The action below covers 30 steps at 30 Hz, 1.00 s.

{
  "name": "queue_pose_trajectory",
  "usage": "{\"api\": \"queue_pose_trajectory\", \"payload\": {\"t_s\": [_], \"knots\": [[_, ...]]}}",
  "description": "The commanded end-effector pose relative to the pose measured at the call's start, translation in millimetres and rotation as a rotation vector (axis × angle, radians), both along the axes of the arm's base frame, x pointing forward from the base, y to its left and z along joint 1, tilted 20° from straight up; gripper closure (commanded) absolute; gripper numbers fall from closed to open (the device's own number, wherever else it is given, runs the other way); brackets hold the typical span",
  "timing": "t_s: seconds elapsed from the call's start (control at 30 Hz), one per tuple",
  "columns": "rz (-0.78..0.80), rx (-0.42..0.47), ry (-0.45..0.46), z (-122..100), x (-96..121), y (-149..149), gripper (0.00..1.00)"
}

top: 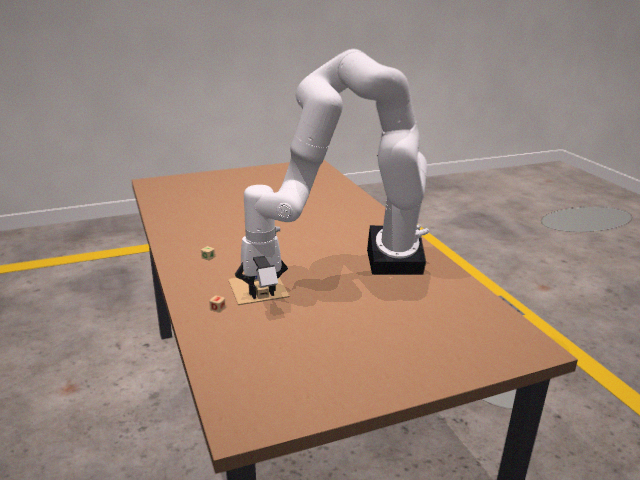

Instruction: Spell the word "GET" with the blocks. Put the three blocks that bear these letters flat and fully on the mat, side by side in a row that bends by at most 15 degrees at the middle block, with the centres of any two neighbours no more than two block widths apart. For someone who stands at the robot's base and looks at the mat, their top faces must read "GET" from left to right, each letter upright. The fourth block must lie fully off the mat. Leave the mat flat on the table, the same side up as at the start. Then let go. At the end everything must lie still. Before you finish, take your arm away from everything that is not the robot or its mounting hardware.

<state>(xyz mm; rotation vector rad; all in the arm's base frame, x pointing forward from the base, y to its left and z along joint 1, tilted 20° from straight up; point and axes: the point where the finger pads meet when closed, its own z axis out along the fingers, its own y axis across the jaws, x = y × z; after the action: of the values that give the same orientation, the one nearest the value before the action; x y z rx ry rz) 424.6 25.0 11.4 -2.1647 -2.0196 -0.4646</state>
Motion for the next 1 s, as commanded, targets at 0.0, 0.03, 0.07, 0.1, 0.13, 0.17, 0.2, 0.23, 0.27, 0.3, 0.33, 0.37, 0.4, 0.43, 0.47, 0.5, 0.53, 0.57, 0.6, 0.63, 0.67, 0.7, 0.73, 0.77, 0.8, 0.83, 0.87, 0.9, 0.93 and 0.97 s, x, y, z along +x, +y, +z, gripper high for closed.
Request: {"api": "queue_pose_trajectory", "payload": {"t_s": [0.0,0.03,0.07,0.1,0.13,0.17,0.2,0.23,0.27,0.3,0.33,0.37,0.4,0.43,0.47,0.5,0.53,0.57,0.6,0.63,0.67,0.7,0.73,0.77,0.8,0.83,0.87,0.9,0.93,0.97], "knots": [[-0.001,-0.001,-0.003,1.1,1.2,-0.9,0.53],[-0.001,-0.001,-0.003,1.6,1.1,-1.1,0.53],[-0.001,-0.001,-0.003,2.4,1.0,-1.3,0.53],[-0.001,-0.001,-0.003,2.4,1.0,-1.3,0.53],[-0.001,-0.001,-0.003,2.4,1.0,-1.3,0.53],[-0.001,-0.001,-0.003,3.7,0.9,-1.8,0.53],[-0.001,-0.001,-0.003,5.5,0.6,-2.3,0.53],[-0.001,-0.001,-0.003,7.7,0.3,-3.1,0.53],[-0.001,-0.001,-0.003,10.5,-0.1,-4.0,0.53],[-0.001,-0.001,-0.003,13.8,-0.5,-5.1,0.53],[-0.001,-0.001,-0.003,17.6,-1.0,-6.3,0.53],[-0.001,-0.001,-0.003,21.7,-1.6,-7.7,0.53],[-0.001,-0.001,-0.003,26.3,-2.2,-9.2,0.53],[-0.001,-0.001,-0.003,31.2,-2.9,-10.8,0.53],[-0.001,-0.001,-0.003,36.3,-3.6,-12.5,0.53],[-0.001,-0.001,-0.003,41.6,-4.3,-14.3,0.53],[-0.001,-0.001,-0.003,46.9,-5.0,-16.0,0.53],[-0.001,-0.001,-0.003,52.3,-5.8,-17.8,0.53],[-0.001,-0.001,-0.003,57.5,-6.5,-19.5,0.53],[-0.001,-0.001,-0.003,62.5,-7.2,-21.2,0.53],[-0.001,-0.001,-0.003,62.5,-7.2,-21.2,0.53],[-0.001,-0.001,-0.003,62.5,-7.2,-21.2,0.53],[-0.001,-0.001,-0.003,67.2,-7.8,-22.7,0.53],[-0.001,-0.001,-0.003,71.3,-8.4,-24.1,0.53],[-0.001,-0.001,-0.003,75.0,-8.9,-25.3,0.53],[-0.001,-0.001,-0.003,78.1,-9.3,-26.3,0.53],[-0.001,-0.001,-0.003,80.6,-9.7,-27.1,0.53],[-0.001,-0.001,-0.003,82.6,-9.9,-27.8,0.53],[-0.001,-0.001,-0.003,84.0,-10.1,-28.3,0.53],[-0.001,-0.001,-0.003,84.9,-10.3,-28.6,0.53]]}}
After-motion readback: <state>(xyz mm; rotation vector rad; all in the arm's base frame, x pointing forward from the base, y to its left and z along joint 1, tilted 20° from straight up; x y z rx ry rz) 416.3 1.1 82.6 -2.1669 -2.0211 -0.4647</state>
